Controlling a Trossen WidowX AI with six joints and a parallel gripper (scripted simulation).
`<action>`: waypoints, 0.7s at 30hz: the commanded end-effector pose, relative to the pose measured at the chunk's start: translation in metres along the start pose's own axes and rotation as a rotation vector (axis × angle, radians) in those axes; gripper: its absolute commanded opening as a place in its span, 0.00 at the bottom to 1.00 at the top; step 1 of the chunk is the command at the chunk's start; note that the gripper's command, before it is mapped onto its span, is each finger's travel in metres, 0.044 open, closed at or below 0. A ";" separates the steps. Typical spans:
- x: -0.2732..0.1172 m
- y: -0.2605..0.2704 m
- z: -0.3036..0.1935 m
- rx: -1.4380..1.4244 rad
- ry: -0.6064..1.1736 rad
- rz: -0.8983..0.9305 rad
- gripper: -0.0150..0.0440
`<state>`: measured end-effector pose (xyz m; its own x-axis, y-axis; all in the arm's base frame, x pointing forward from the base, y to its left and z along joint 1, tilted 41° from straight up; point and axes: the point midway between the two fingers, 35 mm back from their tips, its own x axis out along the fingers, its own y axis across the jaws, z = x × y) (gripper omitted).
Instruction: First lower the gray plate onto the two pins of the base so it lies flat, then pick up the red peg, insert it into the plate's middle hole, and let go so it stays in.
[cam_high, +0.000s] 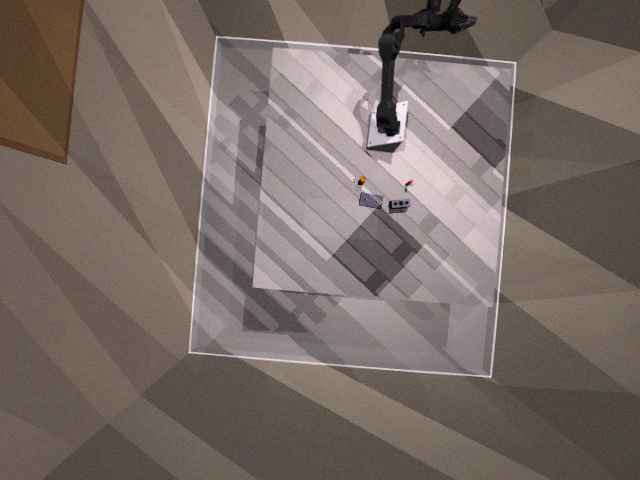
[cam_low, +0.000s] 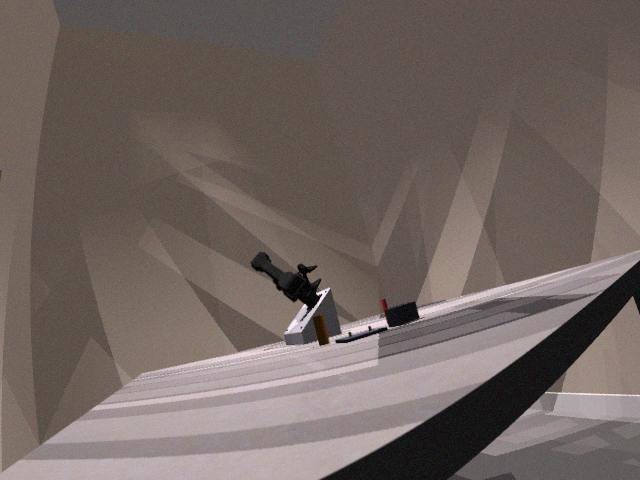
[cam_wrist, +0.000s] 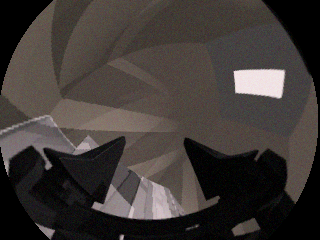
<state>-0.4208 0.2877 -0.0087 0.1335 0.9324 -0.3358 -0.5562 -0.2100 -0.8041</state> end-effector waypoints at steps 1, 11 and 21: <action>0.000 0.000 0.000 0.000 0.000 0.000 0.98; 0.118 -0.078 -0.068 0.284 0.303 -0.100 1.00; 0.210 -0.180 -0.199 0.654 0.673 -0.280 1.00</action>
<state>-0.1710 0.4543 -0.0309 0.6142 0.5954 -0.5180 -0.7658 0.2913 -0.5733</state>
